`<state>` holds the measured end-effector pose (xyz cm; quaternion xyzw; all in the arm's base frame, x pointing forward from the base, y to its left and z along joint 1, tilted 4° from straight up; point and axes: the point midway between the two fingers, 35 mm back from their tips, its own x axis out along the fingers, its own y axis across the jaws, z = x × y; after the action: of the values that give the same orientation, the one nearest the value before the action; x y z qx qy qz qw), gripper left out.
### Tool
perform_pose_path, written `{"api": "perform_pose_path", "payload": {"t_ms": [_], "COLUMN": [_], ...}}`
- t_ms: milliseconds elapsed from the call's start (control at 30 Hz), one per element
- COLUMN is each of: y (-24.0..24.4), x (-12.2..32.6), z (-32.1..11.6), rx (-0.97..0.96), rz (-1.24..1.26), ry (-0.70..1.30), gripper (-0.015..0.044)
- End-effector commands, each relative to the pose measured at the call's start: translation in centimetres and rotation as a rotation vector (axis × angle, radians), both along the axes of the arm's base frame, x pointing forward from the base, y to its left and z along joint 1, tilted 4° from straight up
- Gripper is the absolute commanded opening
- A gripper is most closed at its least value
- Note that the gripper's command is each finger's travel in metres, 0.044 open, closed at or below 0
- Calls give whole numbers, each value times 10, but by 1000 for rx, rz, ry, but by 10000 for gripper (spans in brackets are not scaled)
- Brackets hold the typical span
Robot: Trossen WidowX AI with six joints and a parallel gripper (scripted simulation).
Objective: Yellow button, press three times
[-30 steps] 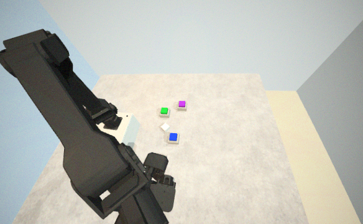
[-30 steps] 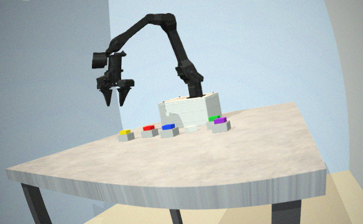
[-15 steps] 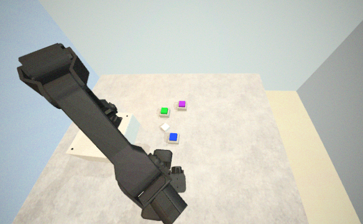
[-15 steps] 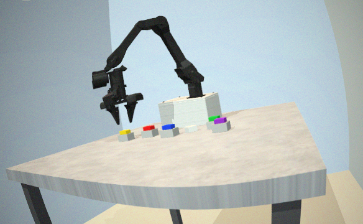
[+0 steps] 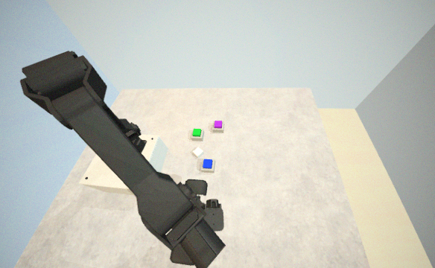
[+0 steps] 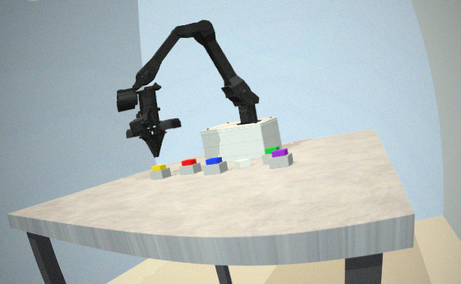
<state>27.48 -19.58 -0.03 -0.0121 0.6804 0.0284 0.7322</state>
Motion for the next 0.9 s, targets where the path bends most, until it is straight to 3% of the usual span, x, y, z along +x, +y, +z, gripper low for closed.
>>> {"api": "perform_pose_path", "payload": {"t_ms": [0, 867], "y": [1, 2], "x": [1, 2], "z": [-5, -34], "rx": [3, 3], "rz": [-2, -2], "ry": [-1, 0], "gripper": [20, 20]}}
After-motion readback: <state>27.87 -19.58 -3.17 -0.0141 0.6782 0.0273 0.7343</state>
